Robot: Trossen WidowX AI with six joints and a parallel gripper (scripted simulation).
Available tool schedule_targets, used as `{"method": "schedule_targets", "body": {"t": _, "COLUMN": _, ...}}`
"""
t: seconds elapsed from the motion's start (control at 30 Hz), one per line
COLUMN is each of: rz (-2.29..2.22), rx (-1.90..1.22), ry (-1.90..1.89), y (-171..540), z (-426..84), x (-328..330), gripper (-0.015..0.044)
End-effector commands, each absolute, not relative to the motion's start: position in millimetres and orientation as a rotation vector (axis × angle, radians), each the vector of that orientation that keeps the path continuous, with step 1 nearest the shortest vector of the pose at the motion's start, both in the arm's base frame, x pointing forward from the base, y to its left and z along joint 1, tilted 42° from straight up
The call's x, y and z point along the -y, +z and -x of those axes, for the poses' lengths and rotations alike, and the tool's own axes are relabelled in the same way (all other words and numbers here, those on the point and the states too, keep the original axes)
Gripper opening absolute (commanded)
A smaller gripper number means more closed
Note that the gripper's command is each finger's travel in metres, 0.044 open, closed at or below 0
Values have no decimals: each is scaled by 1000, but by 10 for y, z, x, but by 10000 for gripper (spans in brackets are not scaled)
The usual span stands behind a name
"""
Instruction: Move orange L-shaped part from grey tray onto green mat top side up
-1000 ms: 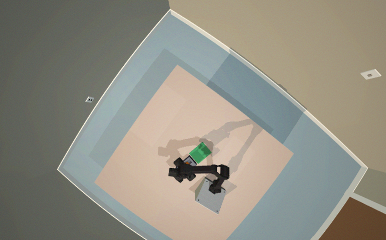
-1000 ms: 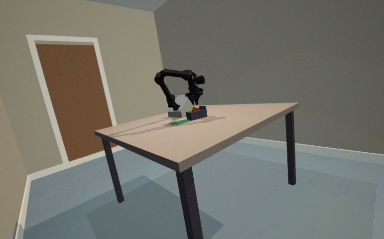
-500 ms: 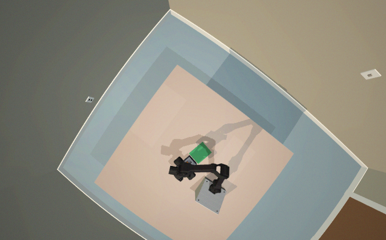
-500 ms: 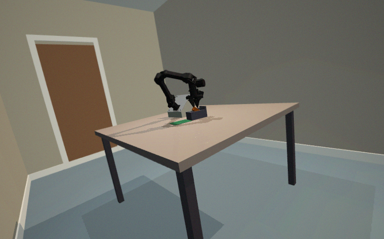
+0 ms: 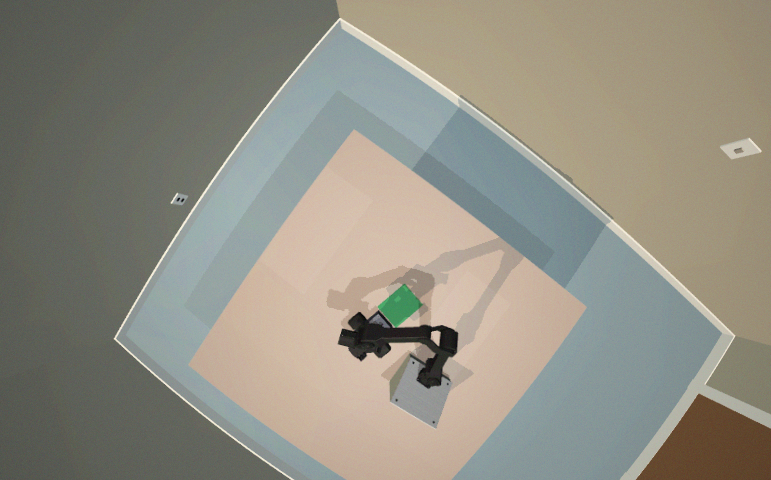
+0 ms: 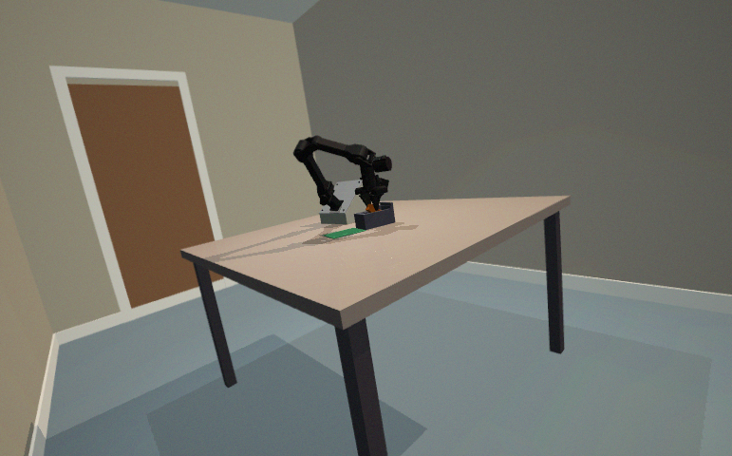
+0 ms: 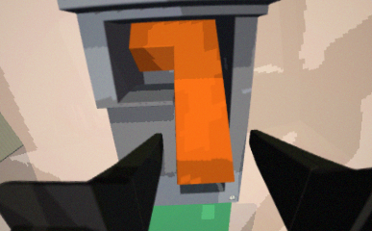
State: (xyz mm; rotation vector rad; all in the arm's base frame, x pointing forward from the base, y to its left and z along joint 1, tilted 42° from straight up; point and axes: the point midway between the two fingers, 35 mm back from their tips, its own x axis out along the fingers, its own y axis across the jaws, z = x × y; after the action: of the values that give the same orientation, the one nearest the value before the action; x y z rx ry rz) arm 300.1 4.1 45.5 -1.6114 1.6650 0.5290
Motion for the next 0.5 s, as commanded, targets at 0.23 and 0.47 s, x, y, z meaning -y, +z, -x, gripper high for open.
{"method": "schedule_targets", "body": {"t": 0.23, "rz": 1612, "rx": -1664, "ry": 529, "y": 458, "z": -3002, "x": -44, "gripper": 142}}
{"method": "schedule_targets", "body": {"t": 0.47, "rz": 1612, "rx": -1664, "ry": 529, "y": 458, "z": -3002, "x": -44, "gripper": 75}}
